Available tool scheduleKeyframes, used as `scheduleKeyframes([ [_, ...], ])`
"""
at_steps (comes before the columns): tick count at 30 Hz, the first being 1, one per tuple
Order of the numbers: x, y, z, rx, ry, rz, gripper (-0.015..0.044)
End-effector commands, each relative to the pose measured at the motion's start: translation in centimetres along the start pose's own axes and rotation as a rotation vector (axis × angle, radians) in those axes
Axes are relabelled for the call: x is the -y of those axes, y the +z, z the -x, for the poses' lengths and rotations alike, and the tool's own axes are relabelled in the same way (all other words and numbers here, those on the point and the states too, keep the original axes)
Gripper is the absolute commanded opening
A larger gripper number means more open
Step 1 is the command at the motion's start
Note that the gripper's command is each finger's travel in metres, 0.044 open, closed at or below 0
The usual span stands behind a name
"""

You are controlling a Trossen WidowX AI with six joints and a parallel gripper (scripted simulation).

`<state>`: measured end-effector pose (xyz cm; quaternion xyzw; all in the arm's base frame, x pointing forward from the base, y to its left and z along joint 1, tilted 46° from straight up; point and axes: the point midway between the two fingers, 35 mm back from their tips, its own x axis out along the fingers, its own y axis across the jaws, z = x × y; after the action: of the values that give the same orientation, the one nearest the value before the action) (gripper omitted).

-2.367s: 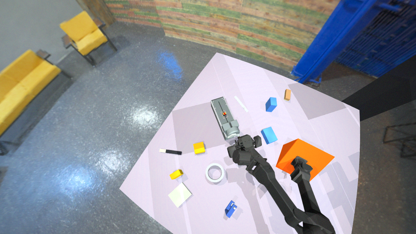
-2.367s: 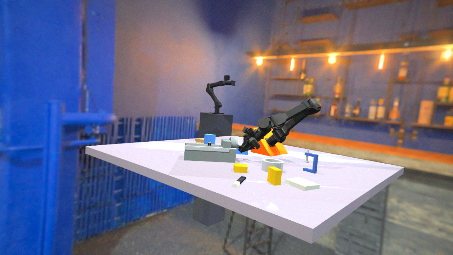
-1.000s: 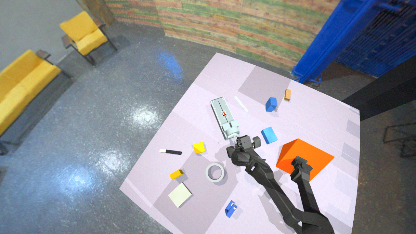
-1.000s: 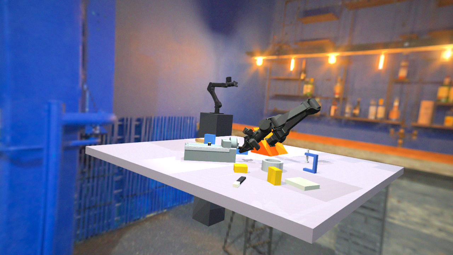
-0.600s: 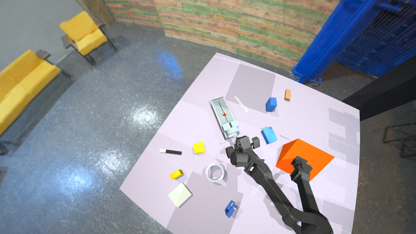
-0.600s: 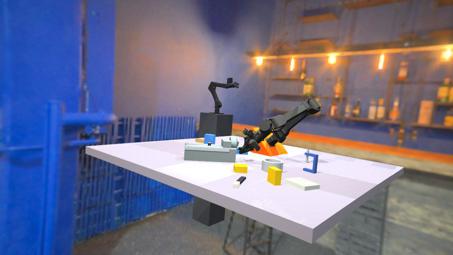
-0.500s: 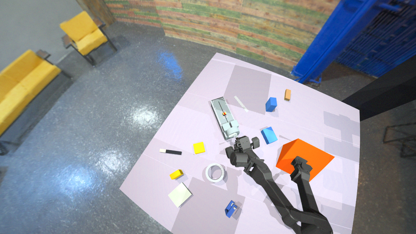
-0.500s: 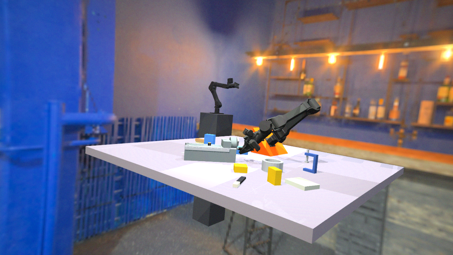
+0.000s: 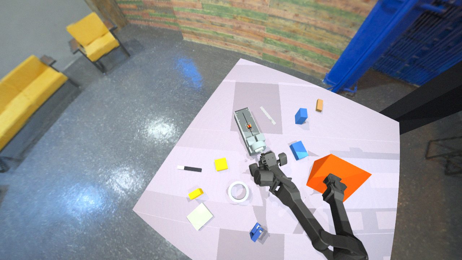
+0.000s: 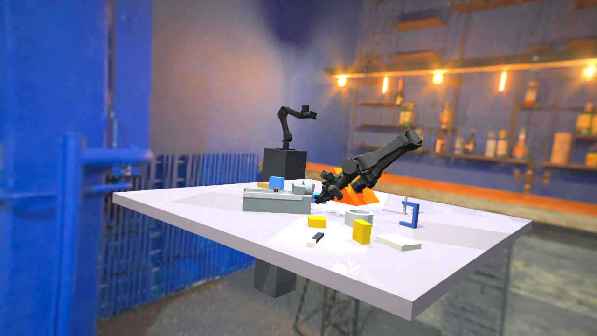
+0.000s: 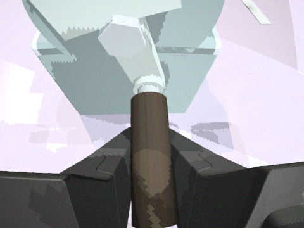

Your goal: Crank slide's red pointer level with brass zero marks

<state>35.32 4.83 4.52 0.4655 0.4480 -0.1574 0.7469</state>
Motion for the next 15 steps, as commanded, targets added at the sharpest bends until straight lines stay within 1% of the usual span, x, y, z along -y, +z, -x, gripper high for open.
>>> scheduleKeyframes([
  [1,-0.75,-0.17,-0.17,-0.005,0.012,0.005,0.0],
  [15,-1.49,-0.18,-0.16,-0.005,0.012,0.005,0.0],
])
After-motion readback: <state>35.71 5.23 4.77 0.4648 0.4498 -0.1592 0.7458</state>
